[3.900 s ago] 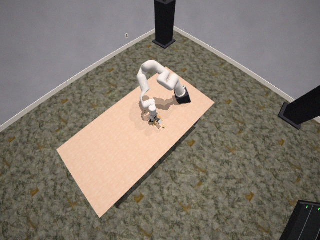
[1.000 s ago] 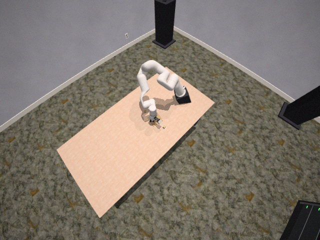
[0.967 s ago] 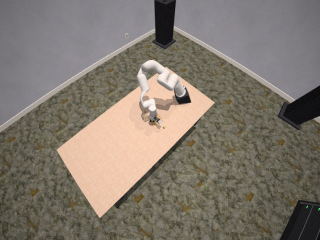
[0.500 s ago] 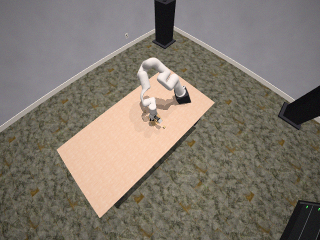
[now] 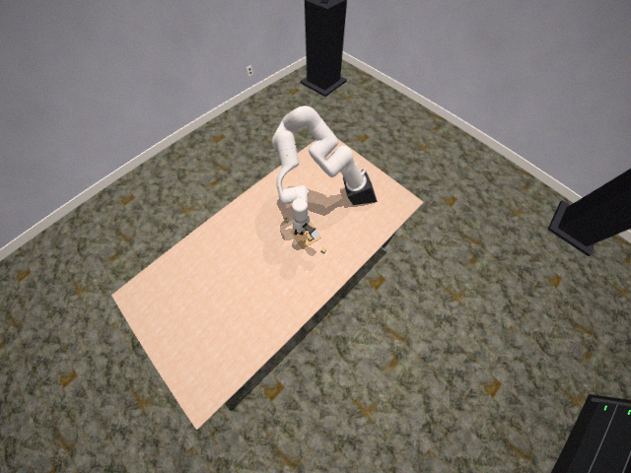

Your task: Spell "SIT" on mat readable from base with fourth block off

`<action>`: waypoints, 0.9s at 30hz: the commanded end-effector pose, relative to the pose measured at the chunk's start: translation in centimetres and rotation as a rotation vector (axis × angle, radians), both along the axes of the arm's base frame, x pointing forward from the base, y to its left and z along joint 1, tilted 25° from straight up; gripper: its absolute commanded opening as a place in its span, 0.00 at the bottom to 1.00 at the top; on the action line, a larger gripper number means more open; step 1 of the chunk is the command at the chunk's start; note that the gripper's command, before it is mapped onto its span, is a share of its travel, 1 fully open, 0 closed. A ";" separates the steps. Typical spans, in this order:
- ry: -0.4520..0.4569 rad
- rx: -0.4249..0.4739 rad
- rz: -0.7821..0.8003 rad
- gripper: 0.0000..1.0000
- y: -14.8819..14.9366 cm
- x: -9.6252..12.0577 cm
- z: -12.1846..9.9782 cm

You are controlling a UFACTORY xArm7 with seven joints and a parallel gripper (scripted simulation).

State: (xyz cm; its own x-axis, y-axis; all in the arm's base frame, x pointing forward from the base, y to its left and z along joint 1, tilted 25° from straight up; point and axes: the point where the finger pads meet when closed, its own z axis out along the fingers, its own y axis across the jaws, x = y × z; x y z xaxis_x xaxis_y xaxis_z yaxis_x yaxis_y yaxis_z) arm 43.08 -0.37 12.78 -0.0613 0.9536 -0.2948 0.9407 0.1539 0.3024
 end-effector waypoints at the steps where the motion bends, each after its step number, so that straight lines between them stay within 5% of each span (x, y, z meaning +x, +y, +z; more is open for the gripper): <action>1: -0.002 0.005 0.004 0.21 0.1 -0.7 1.1; 11: -0.007 0.012 -0.014 0.21 0.1 -0.7 1.1; 27: -0.110 0.150 -0.383 0.21 -1.0 -1.3 1.3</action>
